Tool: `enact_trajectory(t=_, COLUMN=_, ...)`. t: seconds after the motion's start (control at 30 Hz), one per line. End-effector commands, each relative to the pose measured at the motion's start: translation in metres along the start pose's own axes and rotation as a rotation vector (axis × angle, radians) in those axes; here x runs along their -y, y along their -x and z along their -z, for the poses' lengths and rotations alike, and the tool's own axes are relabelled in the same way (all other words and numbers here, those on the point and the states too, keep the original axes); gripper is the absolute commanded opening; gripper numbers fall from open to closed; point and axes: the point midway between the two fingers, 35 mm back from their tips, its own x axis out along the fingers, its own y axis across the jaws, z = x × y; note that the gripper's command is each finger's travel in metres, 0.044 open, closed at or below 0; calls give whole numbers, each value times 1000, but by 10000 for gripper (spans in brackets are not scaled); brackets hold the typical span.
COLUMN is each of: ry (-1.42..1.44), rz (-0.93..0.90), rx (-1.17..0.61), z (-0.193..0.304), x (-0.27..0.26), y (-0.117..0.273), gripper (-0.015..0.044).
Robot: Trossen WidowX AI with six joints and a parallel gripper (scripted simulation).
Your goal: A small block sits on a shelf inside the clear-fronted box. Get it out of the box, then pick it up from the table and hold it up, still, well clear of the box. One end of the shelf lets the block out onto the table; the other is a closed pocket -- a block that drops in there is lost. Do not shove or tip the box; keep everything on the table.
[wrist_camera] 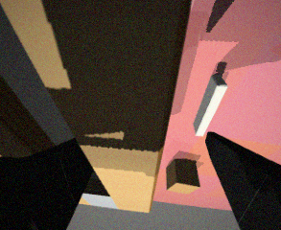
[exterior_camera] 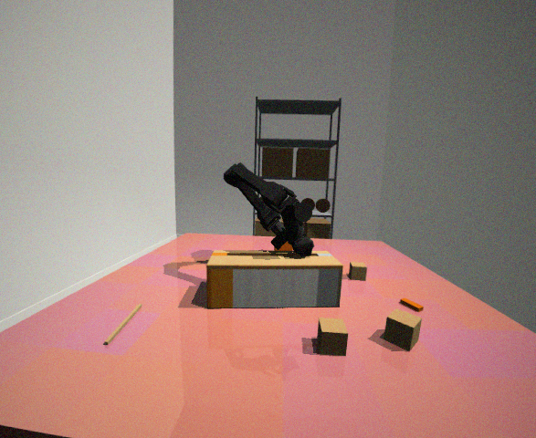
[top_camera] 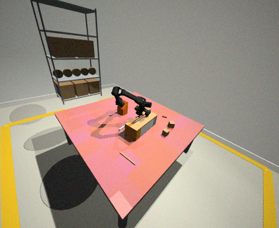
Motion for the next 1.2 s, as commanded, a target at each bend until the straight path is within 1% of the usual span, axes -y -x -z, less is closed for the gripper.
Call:
enact_trajectory(t=0.0, ry=-1, rz=10, rx=-1, z=9, x=1, y=-6, gripper=400)
enact_trajectory(t=0.2, ry=-1, rz=10, rx=-1, z=10, x=1, y=-4, gripper=400)
enact_trajectory(t=0.27, ry=0, rz=9, rx=-2, z=14, x=-1, y=8, gripper=400)
enact_trajectory(t=0.37, ry=1, rz=6, rx=-2, z=24, x=-1, y=40, gripper=400)
enact_trajectory(t=0.43, ry=1, rz=4, rx=-2, z=28, x=0, y=54, gripper=400)
enact_trajectory(t=0.57, ry=1, rz=4, rx=-2, z=29, x=0, y=56, gripper=400)
enact_trajectory(t=0.6, ry=10, rz=-5, rx=-1, z=29, x=-2, y=51, gripper=400)
enact_trajectory(t=0.63, ry=28, rz=-6, rx=1, z=30, x=-2, y=51, gripper=374)
enact_trajectory(t=0.67, ry=83, rz=-9, rx=6, z=30, x=-1, y=51, gripper=348)
enact_trajectory(t=0.73, ry=283, rz=-18, rx=25, z=33, x=1, y=51, gripper=295)
enact_trajectory(t=0.77, ry=392, rz=-22, rx=37, z=35, x=2, y=51, gripper=285)
enact_trajectory(t=1.0, ry=1157, rz=-20, rx=126, z=49, x=10, y=49, gripper=285)
enact_trajectory(t=1.17, ry=1702, rz=17, rx=198, z=58, x=16, y=48, gripper=285)
